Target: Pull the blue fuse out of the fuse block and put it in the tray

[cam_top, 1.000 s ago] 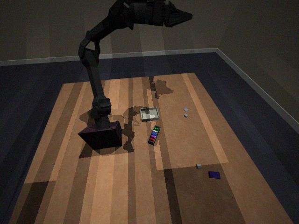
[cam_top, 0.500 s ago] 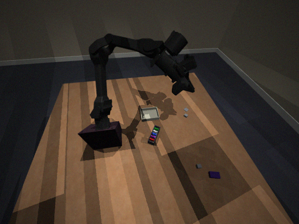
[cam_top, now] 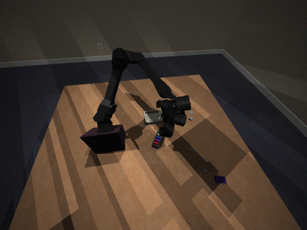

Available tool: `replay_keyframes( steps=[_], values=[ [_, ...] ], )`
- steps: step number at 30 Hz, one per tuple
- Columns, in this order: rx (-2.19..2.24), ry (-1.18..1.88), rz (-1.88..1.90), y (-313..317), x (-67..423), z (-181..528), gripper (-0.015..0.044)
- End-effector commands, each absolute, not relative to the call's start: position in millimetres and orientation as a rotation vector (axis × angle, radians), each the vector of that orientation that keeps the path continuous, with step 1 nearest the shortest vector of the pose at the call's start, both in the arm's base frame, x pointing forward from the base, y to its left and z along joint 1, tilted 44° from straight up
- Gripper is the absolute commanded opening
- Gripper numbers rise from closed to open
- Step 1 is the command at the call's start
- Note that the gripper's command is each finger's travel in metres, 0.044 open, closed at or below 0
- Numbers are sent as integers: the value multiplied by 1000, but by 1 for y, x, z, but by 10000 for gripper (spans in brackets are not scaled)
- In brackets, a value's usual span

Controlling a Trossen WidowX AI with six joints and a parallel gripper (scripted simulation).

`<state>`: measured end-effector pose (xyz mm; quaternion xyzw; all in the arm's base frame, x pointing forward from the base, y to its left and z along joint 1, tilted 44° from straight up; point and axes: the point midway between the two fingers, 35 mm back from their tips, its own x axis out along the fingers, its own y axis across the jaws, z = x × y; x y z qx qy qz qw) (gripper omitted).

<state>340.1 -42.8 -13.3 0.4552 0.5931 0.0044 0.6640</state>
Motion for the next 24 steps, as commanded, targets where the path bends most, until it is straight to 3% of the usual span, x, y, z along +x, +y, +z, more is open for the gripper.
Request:
replay_keyframes(
  steps=[1, 24],
  values=[
    [1104, 1507, 73, -4, 306, -46, 74],
    [1132, 1567, 93, 21, 294, -65, 74]
  ],
)
